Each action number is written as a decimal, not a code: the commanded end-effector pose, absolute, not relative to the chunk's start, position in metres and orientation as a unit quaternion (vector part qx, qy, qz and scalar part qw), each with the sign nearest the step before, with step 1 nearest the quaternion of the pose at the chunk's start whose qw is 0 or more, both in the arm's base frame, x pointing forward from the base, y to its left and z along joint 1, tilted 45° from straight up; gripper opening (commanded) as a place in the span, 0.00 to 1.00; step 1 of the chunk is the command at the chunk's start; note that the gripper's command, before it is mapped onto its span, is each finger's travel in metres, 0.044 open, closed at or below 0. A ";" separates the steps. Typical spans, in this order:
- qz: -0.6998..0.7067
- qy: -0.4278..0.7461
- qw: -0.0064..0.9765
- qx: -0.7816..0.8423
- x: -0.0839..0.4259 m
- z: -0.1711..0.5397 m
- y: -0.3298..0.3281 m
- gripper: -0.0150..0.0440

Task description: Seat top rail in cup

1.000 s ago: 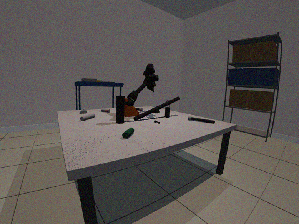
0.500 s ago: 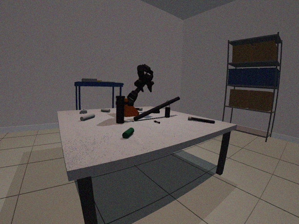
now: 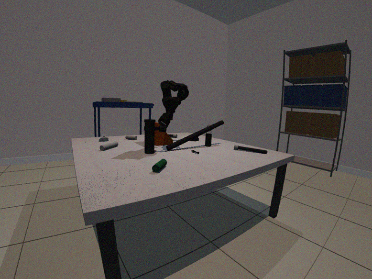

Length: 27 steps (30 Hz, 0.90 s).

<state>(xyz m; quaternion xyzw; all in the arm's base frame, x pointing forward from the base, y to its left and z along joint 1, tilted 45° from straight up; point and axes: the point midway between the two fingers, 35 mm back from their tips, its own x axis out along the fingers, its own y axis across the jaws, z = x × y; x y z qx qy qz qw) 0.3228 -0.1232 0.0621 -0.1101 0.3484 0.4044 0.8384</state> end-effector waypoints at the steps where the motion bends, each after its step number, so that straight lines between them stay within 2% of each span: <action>1: 0.442 0.295 0.799 -0.281 0.329 0.026 -0.154 1.00; 27: 0.442 0.294 0.800 -0.281 0.331 -0.003 -0.127 1.00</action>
